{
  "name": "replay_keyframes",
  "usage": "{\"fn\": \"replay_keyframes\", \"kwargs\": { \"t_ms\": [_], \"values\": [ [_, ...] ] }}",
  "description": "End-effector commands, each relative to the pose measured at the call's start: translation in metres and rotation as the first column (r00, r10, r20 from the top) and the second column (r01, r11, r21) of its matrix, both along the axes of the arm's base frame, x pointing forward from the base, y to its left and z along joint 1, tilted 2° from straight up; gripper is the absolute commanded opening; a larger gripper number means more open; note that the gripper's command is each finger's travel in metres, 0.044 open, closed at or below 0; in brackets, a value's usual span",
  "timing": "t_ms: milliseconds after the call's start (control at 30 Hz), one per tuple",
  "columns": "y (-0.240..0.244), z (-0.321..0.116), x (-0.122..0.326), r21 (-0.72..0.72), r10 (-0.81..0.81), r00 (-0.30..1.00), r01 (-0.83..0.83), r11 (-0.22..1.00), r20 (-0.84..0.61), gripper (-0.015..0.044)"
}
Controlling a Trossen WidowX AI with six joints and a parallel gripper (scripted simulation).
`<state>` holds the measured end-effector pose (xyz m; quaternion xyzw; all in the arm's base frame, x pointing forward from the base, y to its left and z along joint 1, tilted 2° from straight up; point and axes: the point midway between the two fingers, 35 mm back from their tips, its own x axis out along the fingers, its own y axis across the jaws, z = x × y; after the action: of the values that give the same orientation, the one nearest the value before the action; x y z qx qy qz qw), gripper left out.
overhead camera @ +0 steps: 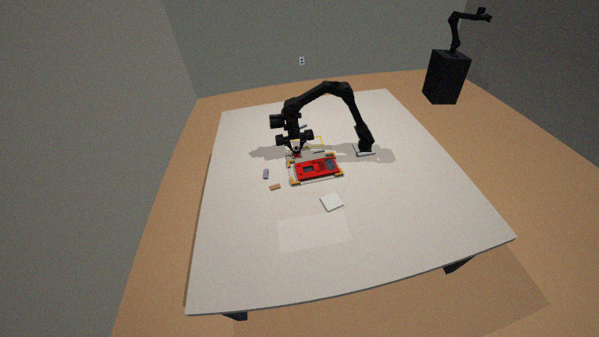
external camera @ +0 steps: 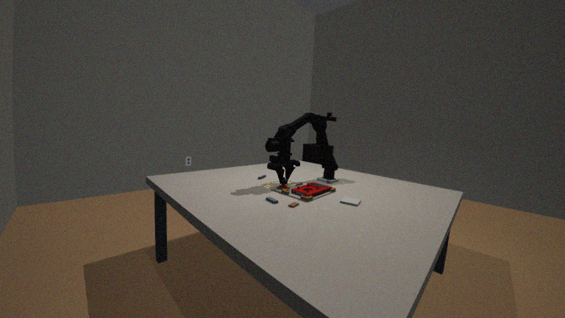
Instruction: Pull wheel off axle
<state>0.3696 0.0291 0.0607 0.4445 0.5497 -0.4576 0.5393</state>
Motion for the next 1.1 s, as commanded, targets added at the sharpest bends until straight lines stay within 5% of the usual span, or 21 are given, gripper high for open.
{"fn": "replay_keyframes", "kwargs": {
  "t_ms": [0, 1067],
  "values": [
    [0.0, 0.01, 0.0, -0.001, 0.0, 1.0, 0.0, 1.0, 0.011, 0.0],
    [0.0, 0.02, 0.0, -0.002, 0.0, 1.0, 0.0, 1.0, 0.013, 0.0]
  ]
}}
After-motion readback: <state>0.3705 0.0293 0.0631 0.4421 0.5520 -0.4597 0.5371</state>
